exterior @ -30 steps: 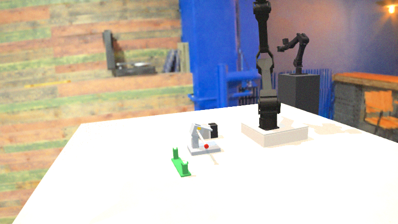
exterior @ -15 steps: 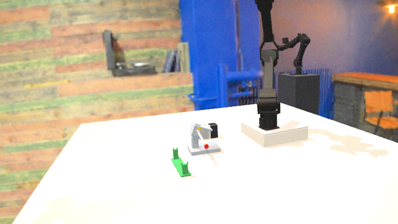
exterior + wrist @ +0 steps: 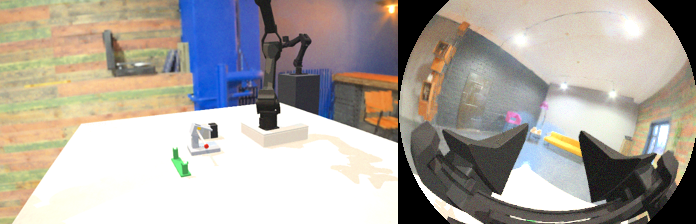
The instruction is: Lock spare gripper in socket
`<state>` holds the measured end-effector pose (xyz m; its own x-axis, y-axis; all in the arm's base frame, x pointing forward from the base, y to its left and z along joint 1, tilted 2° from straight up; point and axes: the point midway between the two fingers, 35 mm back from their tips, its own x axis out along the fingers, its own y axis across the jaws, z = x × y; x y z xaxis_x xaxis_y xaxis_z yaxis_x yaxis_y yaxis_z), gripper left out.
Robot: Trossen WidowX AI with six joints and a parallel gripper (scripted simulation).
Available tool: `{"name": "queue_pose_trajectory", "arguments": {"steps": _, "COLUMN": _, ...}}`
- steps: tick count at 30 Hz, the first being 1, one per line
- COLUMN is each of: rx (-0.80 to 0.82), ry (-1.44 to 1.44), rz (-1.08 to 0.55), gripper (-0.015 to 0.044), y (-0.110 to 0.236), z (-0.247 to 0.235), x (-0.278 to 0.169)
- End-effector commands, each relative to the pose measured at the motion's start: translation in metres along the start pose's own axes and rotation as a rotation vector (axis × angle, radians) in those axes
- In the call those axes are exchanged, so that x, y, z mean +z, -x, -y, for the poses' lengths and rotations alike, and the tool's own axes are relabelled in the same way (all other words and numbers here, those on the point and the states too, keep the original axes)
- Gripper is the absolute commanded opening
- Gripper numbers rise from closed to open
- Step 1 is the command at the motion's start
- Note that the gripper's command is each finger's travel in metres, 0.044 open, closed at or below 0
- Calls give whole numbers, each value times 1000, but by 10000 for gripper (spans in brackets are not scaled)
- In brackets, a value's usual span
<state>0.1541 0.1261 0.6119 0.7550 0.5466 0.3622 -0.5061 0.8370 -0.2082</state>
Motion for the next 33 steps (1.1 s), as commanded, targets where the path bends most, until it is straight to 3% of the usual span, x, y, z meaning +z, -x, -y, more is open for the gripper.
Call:
{"name": "queue_pose_trajectory", "arguments": {"steps": 1, "rx": 20, "ry": 84, "rz": -110, "gripper": 300, "y": -18, "z": -8, "x": -33}}
{"name": "queue_pose_trajectory", "arguments": {"steps": 17, "rx": 159, "ry": 397, "rz": -596, "gripper": 300, "y": -59, "z": -22, "x": -185}}
{"name": "queue_pose_trajectory", "arguments": {"steps": 33, "rx": 413, "ry": 582, "rz": -1065, "gripper": 300, "y": -39, "z": -15, "x": -326}}
